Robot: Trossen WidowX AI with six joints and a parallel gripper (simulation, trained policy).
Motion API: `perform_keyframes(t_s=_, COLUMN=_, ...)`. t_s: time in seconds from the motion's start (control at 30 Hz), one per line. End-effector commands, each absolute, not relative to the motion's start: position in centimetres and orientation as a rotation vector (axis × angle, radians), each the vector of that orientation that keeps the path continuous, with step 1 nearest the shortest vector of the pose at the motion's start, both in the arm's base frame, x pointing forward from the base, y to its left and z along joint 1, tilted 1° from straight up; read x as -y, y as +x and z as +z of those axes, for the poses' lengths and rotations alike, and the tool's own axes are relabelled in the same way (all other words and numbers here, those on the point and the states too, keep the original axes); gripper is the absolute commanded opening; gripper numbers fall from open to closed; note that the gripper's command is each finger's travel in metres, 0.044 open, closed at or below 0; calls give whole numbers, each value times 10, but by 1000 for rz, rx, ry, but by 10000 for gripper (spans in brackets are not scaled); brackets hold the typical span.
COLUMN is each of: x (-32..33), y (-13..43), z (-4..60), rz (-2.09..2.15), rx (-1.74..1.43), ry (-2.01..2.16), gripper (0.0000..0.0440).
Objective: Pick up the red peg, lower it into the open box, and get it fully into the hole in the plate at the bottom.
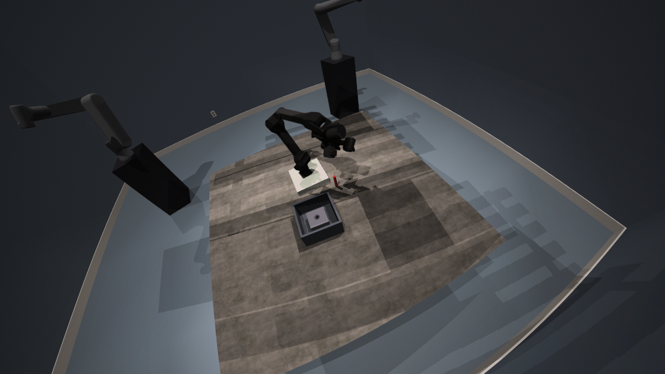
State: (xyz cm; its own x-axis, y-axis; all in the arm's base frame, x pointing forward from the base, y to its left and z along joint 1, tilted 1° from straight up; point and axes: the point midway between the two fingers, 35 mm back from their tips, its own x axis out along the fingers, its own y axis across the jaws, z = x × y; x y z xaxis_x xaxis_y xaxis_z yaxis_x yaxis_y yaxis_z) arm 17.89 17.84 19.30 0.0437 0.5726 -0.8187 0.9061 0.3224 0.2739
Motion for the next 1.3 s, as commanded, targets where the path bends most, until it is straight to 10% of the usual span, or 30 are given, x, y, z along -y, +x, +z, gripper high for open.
perform_keyframes(t_s=0.0, x=-164, y=173, z=185, rz=-507, rx=-1608, ry=1221, gripper=440)
perform_keyframes(t_s=1.27, x=-106, y=179, z=41, rz=-730, rx=-1461, ry=516, gripper=440)
